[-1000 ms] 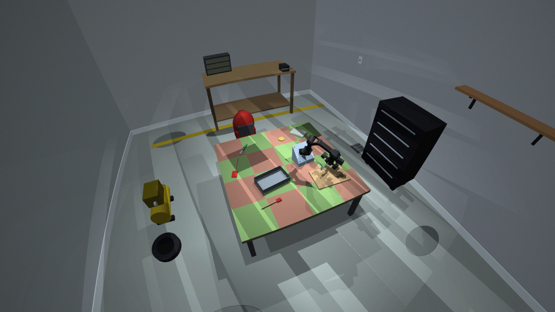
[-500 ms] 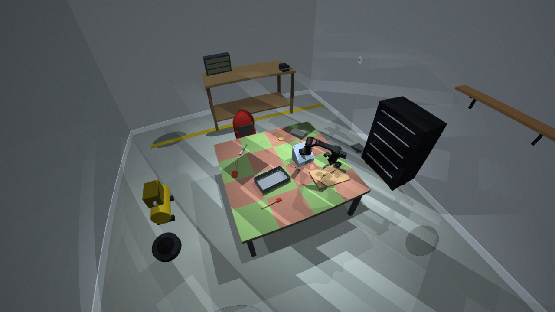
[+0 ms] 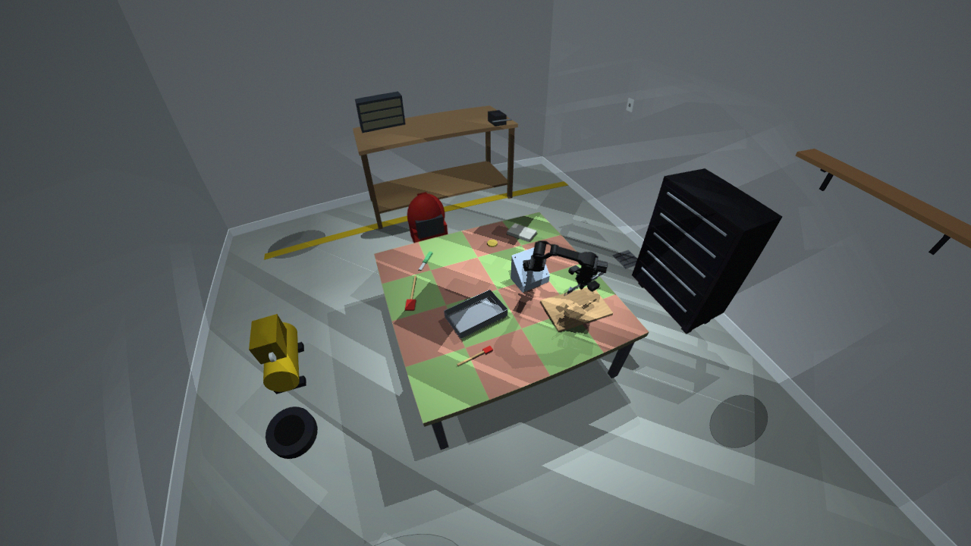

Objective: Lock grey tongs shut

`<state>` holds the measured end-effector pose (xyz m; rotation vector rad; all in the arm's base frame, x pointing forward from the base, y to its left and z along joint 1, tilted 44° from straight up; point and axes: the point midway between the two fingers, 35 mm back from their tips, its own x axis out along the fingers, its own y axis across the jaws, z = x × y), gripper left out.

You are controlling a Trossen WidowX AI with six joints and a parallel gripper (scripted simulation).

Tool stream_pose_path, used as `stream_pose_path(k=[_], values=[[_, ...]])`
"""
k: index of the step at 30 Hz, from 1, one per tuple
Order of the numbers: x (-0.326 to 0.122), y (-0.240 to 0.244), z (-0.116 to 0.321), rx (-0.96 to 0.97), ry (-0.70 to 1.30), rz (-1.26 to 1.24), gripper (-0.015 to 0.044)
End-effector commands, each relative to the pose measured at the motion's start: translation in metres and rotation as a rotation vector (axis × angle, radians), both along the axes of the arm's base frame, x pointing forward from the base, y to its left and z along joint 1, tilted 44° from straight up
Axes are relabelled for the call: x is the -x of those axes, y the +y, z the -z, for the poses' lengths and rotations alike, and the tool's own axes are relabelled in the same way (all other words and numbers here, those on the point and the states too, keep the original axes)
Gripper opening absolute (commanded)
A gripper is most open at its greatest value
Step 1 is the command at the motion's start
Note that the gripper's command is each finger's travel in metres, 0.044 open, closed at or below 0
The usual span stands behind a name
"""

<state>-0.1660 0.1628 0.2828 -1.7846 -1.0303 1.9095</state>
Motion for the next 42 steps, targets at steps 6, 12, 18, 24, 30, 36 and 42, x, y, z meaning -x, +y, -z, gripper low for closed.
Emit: stream_pose_path(k=[6,12,18,24,30,36,42], values=[[0.004,0.006,0.004,-0.004,0.009,0.005,-0.015],[0.008,0.013,0.011,-0.002,0.009,0.006,-0.015],[0.011,0.019,0.018,-0.001,0.009,0.006,-0.015],[0.014,0.026,0.025,-0.001,0.009,0.007,-0.015],[0.016,0.033,0.032,-0.001,0.009,0.007,-0.015],[0.017,0.039,0.038,-0.002,0.009,0.007,-0.015],[0.019,0.046,0.045,-0.003,0.009,0.006,-0.015]])
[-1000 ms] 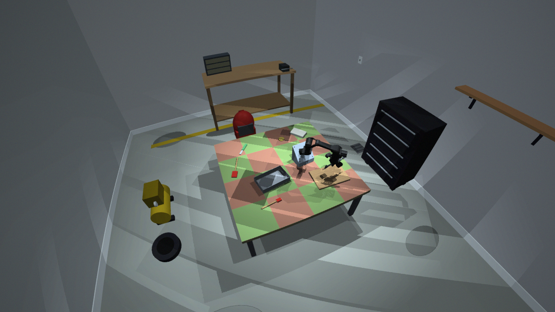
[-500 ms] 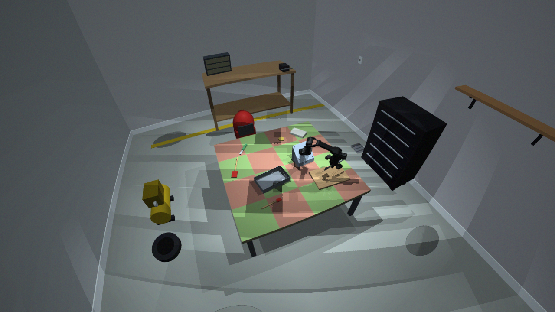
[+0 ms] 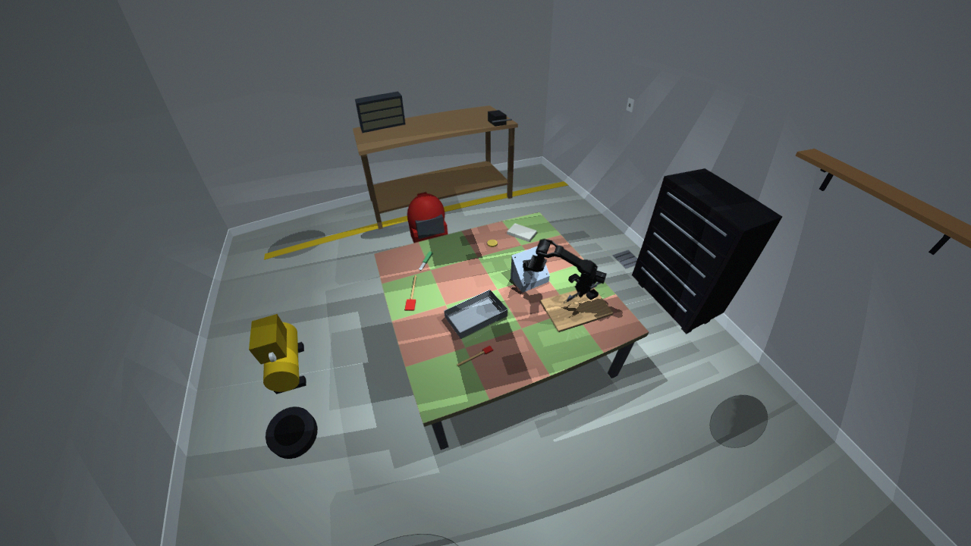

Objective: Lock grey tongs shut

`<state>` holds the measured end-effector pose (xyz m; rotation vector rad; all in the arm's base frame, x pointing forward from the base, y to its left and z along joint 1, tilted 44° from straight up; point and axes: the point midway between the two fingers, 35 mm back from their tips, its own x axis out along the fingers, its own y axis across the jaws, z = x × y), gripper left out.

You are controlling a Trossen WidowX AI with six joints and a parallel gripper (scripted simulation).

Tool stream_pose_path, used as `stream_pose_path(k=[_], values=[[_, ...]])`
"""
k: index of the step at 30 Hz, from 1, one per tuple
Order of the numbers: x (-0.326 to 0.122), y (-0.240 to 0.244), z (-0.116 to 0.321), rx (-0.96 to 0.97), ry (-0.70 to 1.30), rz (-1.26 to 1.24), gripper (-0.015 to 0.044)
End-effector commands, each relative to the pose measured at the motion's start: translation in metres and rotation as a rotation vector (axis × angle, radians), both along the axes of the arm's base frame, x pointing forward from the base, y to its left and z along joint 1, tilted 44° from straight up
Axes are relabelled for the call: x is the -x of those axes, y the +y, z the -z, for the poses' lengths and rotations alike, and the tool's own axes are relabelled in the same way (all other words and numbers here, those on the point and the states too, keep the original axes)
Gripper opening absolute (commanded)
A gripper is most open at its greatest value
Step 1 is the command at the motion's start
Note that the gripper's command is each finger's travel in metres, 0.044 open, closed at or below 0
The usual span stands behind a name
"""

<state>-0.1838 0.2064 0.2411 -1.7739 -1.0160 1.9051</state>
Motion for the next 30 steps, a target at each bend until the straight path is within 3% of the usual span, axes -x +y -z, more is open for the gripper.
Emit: stream_pose_path(k=[1,30], values=[[0.001,0.004,0.005,0.001,-0.001,-0.007,-0.015],[0.001,0.034,0.036,-0.01,-0.002,-0.009,-0.015]])
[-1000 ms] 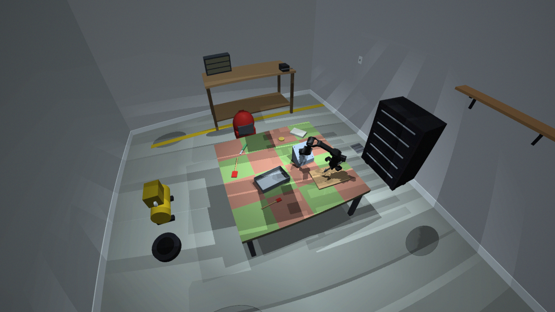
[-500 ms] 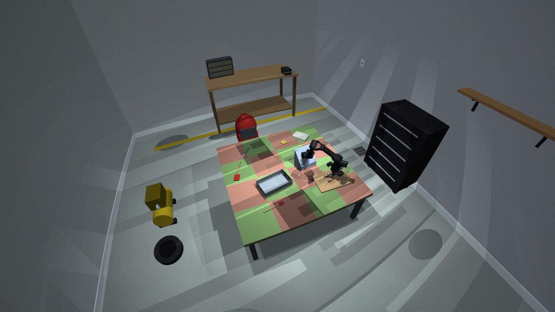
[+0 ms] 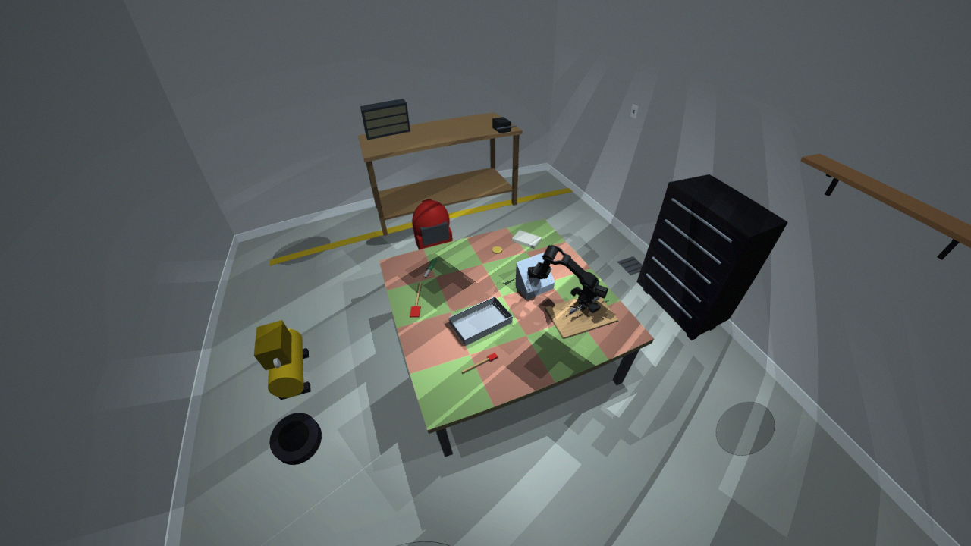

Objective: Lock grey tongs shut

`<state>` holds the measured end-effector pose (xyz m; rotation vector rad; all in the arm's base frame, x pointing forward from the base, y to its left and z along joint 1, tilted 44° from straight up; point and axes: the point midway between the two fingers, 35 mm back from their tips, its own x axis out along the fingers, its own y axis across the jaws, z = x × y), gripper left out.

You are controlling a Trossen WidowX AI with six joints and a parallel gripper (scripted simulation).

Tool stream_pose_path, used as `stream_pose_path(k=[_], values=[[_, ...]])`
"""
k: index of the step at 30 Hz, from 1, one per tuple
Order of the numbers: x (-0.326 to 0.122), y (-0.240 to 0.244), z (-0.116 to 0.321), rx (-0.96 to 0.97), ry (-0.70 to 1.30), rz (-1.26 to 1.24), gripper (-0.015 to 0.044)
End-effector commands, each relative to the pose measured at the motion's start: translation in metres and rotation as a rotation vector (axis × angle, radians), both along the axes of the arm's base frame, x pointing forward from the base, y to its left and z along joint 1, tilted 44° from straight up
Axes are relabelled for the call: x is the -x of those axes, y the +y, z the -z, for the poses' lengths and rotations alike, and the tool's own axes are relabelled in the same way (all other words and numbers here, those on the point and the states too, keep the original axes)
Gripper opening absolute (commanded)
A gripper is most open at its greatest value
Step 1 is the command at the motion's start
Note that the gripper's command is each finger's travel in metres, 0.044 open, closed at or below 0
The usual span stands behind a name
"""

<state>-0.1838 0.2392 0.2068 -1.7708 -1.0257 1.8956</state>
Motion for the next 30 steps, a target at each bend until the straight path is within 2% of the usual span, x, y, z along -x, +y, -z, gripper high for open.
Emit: stream_pose_path(k=[1,3,25,30], values=[[0.0007,0.0007,0.0017,0.0,0.0,-0.008,-0.015],[0.0007,0.0007,0.0017,0.0,0.0,-0.008,-0.015],[0.0001,0.0006,0.001,0.0,0.0,-0.001,0.0427],[-0.0059,0.0018,-0.001,0.004,-0.002,-0.001,0.044]])
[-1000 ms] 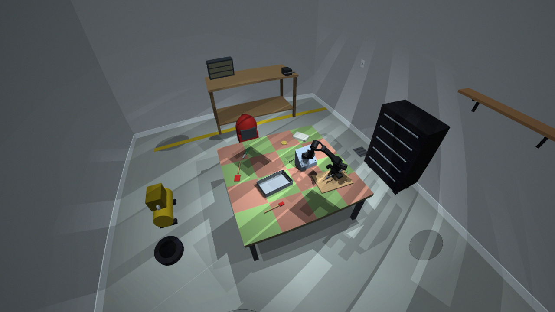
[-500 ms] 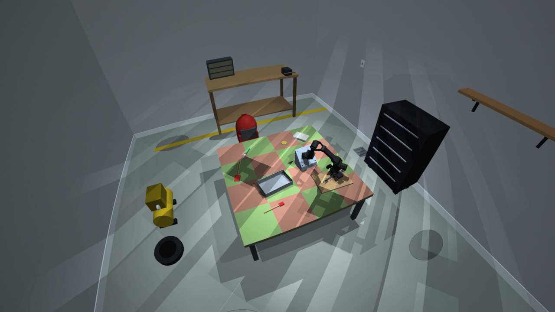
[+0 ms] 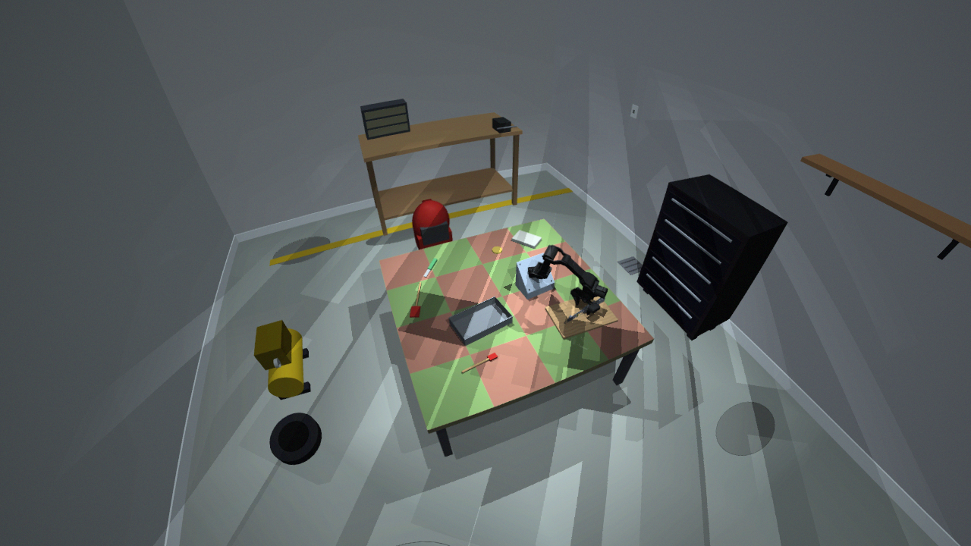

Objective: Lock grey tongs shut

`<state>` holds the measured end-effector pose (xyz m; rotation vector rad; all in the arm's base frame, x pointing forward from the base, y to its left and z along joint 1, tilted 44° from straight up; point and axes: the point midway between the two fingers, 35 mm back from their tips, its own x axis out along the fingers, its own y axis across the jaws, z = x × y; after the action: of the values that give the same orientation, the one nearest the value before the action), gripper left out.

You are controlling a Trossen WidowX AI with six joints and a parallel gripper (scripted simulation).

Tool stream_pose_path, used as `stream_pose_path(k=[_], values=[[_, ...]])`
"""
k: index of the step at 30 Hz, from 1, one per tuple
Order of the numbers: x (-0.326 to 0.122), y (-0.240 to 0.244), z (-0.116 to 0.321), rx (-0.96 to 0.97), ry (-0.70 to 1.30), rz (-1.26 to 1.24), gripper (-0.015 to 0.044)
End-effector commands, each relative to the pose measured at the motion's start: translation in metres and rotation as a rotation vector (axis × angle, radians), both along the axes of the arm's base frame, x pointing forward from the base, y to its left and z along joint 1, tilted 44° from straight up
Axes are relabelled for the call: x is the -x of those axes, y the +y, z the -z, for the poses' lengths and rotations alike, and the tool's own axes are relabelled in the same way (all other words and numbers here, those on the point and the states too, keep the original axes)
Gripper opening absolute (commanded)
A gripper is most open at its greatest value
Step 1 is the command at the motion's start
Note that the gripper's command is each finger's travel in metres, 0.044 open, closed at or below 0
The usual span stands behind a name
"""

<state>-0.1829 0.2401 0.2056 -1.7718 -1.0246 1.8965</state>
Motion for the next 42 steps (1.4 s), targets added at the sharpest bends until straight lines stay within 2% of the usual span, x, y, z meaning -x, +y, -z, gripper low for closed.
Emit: stream_pose_path(k=[1,9,18,24,31,42], values=[[-0.011,0.002,-0.004,0.008,-0.004,0.0,0.044],[-0.092,-0.005,-0.032,0.045,-0.015,0.001,0.044],[-0.157,-0.054,-0.06,0.006,-0.017,-0.007,0.044],[-0.163,-0.065,-0.065,-0.009,-0.02,-0.007,0.044],[-0.166,-0.094,-0.093,0.0,-0.02,0.004,0.044],[-0.166,-0.095,-0.093,0.0,-0.02,0.004,0.044]])
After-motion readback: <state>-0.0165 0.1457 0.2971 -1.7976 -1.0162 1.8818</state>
